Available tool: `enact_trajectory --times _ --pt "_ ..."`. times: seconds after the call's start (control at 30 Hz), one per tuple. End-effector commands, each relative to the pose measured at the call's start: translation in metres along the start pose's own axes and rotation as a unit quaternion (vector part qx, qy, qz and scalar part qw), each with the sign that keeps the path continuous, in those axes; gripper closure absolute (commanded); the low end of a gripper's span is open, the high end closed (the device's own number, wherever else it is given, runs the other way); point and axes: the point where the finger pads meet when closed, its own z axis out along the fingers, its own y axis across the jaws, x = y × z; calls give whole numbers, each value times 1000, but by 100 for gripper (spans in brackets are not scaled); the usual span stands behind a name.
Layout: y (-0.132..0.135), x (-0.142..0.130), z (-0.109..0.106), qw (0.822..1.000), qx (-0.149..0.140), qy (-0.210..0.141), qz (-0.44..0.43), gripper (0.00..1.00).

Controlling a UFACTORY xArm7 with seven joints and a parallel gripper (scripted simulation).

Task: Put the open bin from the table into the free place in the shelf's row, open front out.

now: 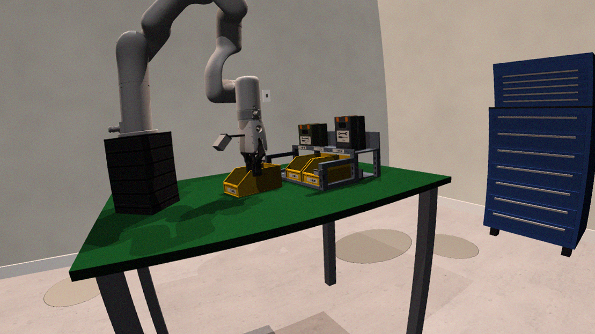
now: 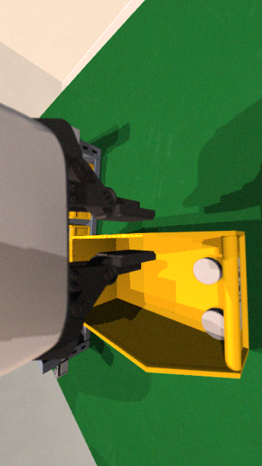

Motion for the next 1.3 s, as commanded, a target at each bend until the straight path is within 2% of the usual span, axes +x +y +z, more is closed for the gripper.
enact_trajectory --times 0.0,0.1,0.5,0.67,1.27 --pt "-1 -1 5 1000 1 -1 0 72" --pt "0 -1 14 1000 1 -1 0 72" --pt "0 -1 14 1000 1 -1 0 72" --pt "0 -1 22 1000 1 -1 0 72" --pt "0 -1 19 1000 1 -1 0 72"
